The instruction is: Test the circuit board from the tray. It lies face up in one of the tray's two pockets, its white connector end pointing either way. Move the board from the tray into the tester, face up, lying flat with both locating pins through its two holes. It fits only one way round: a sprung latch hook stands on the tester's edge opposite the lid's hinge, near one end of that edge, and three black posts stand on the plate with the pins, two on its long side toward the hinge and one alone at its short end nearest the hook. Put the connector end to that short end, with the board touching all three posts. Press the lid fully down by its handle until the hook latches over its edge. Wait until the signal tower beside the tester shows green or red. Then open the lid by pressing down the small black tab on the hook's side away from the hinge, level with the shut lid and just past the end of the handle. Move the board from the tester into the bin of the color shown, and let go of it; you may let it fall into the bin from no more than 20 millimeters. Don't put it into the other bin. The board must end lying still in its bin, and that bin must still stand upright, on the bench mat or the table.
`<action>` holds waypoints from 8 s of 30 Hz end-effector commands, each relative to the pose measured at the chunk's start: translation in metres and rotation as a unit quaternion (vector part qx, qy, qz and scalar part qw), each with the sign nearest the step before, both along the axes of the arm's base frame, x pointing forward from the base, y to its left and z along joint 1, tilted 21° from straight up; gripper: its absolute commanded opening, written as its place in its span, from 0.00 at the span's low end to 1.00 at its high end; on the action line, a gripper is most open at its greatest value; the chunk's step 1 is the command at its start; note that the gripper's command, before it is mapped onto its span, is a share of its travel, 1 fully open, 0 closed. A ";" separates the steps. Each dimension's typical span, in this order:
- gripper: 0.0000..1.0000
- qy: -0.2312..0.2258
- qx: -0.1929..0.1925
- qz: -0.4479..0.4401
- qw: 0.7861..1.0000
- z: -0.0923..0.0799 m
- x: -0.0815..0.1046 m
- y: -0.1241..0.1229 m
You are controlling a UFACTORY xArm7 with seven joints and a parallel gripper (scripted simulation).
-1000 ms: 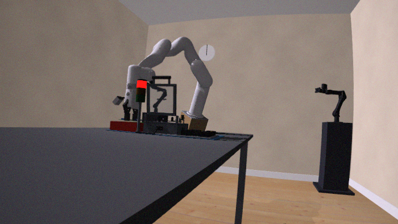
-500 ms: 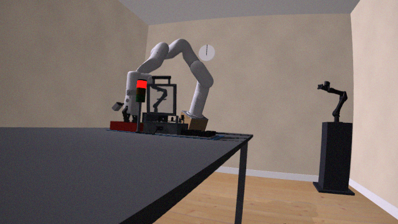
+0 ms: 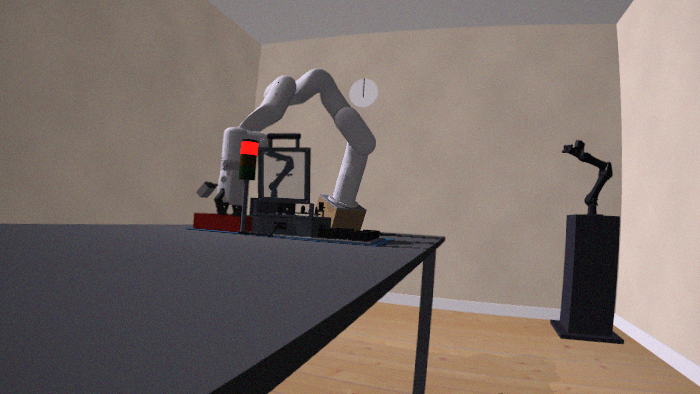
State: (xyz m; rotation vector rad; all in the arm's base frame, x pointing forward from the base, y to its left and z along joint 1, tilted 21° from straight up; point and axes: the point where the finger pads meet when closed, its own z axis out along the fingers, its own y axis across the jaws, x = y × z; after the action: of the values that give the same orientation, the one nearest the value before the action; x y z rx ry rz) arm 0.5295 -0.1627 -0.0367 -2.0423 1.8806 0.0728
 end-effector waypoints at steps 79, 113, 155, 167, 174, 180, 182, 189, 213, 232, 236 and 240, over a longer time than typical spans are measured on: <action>0.79 -0.002 -0.001 -0.001 1.000 -0.003 0.002 0.000; 0.79 -0.002 -0.001 -0.001 1.000 -0.006 0.003 0.001; 0.79 -0.002 -0.001 -0.001 1.000 -0.006 0.003 0.001; 0.79 -0.002 -0.001 -0.001 1.000 -0.006 0.003 0.001; 1.00 -0.002 -0.001 -0.001 1.000 -0.006 0.003 0.001; 1.00 -0.002 -0.001 -0.001 1.000 -0.006 0.003 0.001; 1.00 -0.002 -0.001 -0.001 1.000 -0.006 0.003 0.001; 1.00 -0.002 -0.001 -0.001 1.000 -0.006 0.003 0.001; 1.00 -0.002 -0.001 -0.001 1.000 -0.004 0.002 0.000; 1.00 -0.002 -0.001 -0.001 1.000 0.073 -0.015 -0.024; 1.00 -0.002 -0.001 -0.001 1.000 0.097 -0.020 -0.032; 1.00 -0.002 -0.001 -0.001 1.000 0.114 -0.024 -0.037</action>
State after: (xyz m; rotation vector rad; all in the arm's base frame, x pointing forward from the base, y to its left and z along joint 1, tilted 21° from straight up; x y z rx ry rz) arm 0.5090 -0.1937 0.0604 -2.0437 1.8816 0.0712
